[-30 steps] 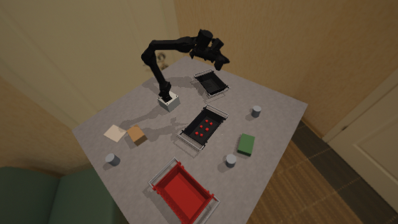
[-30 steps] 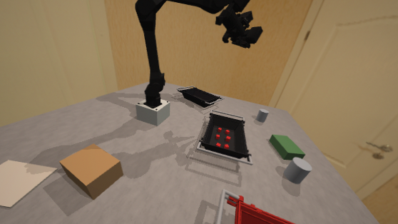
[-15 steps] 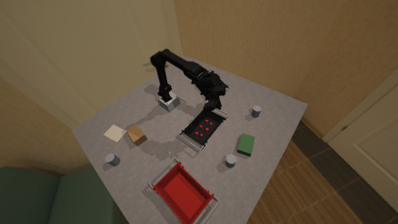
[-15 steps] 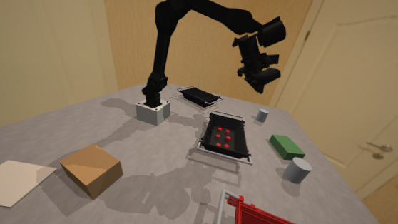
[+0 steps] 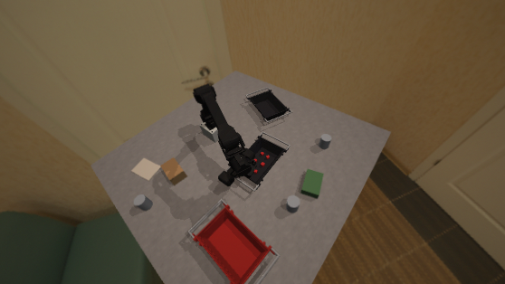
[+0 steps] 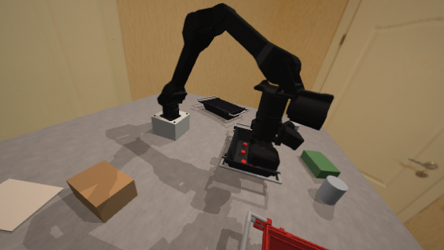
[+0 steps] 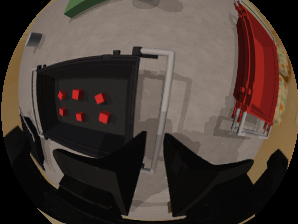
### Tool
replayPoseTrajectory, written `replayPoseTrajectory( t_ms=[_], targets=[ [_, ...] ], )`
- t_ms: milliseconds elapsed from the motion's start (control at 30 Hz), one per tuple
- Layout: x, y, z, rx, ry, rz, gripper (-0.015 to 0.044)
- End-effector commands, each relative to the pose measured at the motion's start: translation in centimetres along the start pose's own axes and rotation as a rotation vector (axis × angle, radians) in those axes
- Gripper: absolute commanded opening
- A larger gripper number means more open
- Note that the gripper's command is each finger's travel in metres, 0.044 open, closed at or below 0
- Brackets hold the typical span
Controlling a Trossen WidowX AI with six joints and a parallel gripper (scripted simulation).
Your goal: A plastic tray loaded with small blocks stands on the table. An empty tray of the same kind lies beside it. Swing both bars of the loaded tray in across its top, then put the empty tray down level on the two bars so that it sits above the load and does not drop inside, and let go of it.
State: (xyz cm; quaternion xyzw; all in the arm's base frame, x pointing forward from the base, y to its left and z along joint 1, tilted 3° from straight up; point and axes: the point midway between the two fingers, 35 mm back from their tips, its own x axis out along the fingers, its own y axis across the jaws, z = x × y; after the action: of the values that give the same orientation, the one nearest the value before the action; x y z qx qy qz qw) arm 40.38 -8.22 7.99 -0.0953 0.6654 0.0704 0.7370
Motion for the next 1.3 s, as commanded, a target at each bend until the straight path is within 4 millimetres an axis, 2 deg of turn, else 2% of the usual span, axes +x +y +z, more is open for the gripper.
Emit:
replayPoseTrajectory(
  t_ms=[0,133,400,500,667,800,967,1133,1267],
  targets=[
    [0.1,-0.9,-0.5,0.01,0.025,-0.002,0.0081],
    [1.0,-0.9,-0.4,0.01,0.024,-0.002,0.0081],
    [5.3,-0.9,-0.6,0.01,0.025,-0.002,0.0081],
    [6.2,-0.9,-0.7,0.01,0.025,-0.002,0.0081],
    [5.5,-0.5,-0.6,0.01,0.025,-0.002,0.0081],
    [3.8,0.4,-0.6,0.01,0.025,-0.001,0.0081],
    [2.9,2.0,-0.5,0.01,0.025,0.0,0.0081],
    [2.8,3.8,-0.5,0.01,0.024,0.002,0.0081],
    [3.5,5.5,-0.5,0.01,0.024,0.004,0.0081]
  ],
)
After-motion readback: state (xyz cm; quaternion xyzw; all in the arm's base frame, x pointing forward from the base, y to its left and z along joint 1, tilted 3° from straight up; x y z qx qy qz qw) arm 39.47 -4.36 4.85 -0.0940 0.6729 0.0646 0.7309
